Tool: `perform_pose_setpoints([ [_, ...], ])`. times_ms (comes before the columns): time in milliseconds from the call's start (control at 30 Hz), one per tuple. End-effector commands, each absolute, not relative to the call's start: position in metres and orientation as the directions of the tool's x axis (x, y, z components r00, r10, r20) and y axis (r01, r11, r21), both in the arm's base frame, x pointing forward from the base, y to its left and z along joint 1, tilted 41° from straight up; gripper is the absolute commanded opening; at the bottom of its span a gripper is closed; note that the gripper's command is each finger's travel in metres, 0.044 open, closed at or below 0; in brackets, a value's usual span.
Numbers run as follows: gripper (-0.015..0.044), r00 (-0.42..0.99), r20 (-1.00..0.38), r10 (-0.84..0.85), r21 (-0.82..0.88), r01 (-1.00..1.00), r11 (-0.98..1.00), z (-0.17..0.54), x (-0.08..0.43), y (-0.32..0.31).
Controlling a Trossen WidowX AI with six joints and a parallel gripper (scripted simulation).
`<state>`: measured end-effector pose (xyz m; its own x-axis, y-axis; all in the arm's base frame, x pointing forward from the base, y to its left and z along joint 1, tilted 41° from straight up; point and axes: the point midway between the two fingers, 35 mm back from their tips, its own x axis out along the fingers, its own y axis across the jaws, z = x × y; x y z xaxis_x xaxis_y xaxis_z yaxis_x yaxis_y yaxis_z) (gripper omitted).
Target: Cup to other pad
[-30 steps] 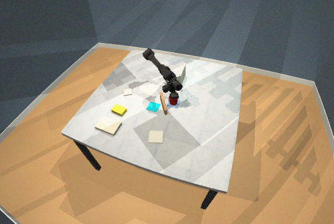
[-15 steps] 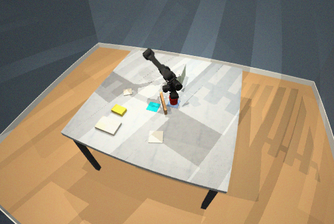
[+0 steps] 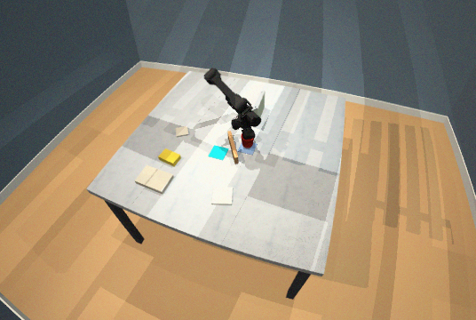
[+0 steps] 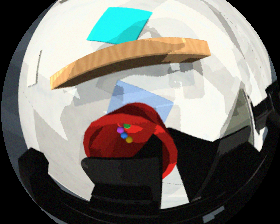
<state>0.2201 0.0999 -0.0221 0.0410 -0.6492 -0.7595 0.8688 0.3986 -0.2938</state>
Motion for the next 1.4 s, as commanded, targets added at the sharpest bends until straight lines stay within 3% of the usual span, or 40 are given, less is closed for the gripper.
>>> perform_pose_setpoints([
  [0,0.0,0.043,-0.766,-0.642,-0.285,0.872,0.398,-0.012,0.221,0.11],
  [533,0.0,0.045,-0.764,-0.644,-0.286,0.871,0.4,0.022,0.219,0.139],
  [1367,0.0,0.048,-0.761,-0.647,-0.289,0.868,0.404,0.024,0.222,0.135],
])
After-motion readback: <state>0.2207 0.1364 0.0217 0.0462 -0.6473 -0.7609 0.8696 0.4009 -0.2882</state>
